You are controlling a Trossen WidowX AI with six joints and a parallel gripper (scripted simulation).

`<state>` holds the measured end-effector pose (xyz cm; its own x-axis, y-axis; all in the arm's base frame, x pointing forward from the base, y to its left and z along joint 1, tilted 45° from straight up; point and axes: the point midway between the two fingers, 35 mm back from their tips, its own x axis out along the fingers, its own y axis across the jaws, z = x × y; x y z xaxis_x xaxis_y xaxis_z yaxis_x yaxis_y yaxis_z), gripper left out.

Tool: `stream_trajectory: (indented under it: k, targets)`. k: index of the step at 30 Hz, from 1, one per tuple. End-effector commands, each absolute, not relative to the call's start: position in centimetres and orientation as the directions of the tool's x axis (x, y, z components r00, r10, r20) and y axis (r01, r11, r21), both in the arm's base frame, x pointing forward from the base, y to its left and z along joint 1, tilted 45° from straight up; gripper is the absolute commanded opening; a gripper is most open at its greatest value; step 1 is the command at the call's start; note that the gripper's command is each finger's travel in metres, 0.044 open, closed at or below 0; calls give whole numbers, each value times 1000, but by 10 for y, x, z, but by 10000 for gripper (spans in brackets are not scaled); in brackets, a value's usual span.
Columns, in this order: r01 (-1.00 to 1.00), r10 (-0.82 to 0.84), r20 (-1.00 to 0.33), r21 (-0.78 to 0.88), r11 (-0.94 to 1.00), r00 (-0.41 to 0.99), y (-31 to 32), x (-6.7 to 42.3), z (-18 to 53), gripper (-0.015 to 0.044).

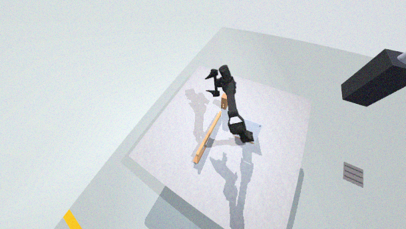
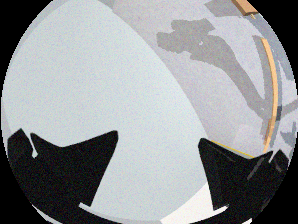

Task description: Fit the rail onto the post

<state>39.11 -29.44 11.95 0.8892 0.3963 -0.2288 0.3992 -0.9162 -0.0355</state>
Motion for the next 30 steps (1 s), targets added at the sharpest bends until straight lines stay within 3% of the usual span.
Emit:
stream_trajectory:
  k: [1,8,16,23,30]
  targets:
    - [403,397,-231,-23,-915,888,-294,391,119,426]
    - [531,424,-328,410,-741,844,-266,396,92,440]
    - [601,475,-454,769,-218,753,-227,393,60,440]
    - [457,532,-556,830,319,639,-190,383,35,440]
    - [226,571,-615,763,606,544,-166,371,21,440]
